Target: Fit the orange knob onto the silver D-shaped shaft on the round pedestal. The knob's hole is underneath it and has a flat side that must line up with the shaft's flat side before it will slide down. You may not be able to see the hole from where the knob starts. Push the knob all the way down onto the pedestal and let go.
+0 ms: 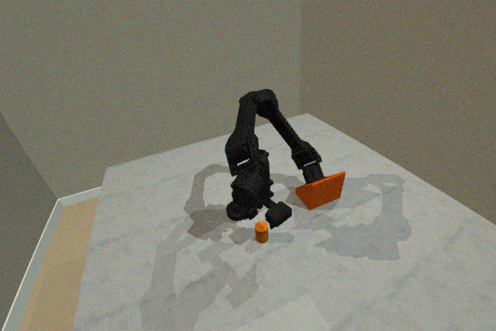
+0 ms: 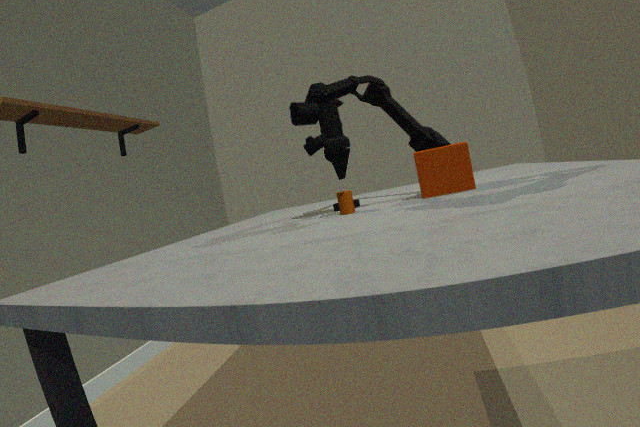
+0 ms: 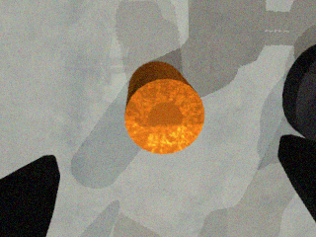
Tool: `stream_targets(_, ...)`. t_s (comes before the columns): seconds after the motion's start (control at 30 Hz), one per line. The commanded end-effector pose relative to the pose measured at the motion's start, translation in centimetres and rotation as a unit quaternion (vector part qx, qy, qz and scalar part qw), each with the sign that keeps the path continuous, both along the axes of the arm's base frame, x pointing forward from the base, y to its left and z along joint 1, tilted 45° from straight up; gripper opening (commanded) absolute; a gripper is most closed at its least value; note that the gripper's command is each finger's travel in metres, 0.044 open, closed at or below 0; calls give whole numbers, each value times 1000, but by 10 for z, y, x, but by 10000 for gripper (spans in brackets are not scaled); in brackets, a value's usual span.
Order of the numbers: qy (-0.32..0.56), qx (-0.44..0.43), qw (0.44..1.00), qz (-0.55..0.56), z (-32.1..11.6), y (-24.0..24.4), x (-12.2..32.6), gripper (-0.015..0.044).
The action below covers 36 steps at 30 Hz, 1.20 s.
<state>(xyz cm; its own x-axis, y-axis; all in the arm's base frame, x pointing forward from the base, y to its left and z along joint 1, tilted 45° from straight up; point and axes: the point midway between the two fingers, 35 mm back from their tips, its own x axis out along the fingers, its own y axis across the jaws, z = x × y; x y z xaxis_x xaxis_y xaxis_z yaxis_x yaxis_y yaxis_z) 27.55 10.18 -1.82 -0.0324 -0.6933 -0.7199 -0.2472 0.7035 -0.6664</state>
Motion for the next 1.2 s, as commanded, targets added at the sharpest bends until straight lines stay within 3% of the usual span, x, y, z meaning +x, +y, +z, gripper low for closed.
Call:
stream_targets(0.0,2,-3,1000,3,-6,-6,0,440)
stream_targets(1.17,1,-4,1000,4,-47,-45,1,440)
